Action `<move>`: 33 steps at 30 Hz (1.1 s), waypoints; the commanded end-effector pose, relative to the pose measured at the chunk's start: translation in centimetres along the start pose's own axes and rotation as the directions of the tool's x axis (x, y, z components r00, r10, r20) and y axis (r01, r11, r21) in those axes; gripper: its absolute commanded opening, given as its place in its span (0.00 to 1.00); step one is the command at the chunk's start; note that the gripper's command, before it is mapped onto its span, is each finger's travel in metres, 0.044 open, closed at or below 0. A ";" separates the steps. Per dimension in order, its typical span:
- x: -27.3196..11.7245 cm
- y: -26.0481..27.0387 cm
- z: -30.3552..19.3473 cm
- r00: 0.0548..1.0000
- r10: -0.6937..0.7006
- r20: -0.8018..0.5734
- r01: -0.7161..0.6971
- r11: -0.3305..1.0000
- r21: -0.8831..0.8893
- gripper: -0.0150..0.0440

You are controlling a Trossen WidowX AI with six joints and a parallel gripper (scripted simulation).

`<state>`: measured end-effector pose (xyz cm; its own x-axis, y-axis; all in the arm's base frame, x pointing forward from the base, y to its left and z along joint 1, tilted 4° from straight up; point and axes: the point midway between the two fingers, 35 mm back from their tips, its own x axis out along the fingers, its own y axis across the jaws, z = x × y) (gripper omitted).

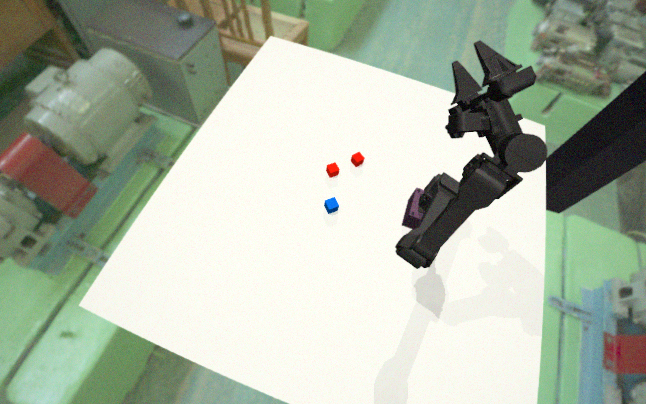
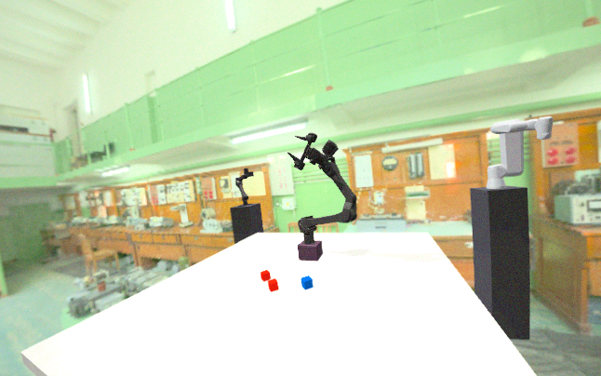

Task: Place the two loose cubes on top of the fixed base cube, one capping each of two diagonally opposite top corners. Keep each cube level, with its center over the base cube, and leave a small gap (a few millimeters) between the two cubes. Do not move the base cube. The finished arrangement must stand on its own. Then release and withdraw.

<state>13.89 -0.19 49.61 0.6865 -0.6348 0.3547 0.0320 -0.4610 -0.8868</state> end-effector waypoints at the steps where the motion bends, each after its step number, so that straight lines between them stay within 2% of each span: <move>1: 0.0 0.0 -0.2 1.000 0.001 0.000 -0.001 1.000 0.008 0.89; 5: 0.9 0.9 -3.2 1.000 0.024 0.008 -0.025 0.988 0.156 0.71; 6: 1.2 1.3 -4.0 0.999 0.033 0.011 -0.035 0.980 0.198 0.70; 12: 3.8 4.6 -8.0 0.992 0.116 0.050 -0.126 0.894 0.429 0.70; 19: 7.6 9.6 -10.1 0.961 0.243 0.133 -0.272 0.732 0.625 0.70; 26: 11.4 15.6 -9.2 0.883 0.391 0.258 -0.445 0.527 0.724 0.70; 33: 14.3 21.9 -5.7 0.742 0.537 0.401 -0.616 0.309 0.725 0.70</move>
<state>18.46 -22.21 38.94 0.8199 -0.5142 -0.2516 0.1612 0.6291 -0.7604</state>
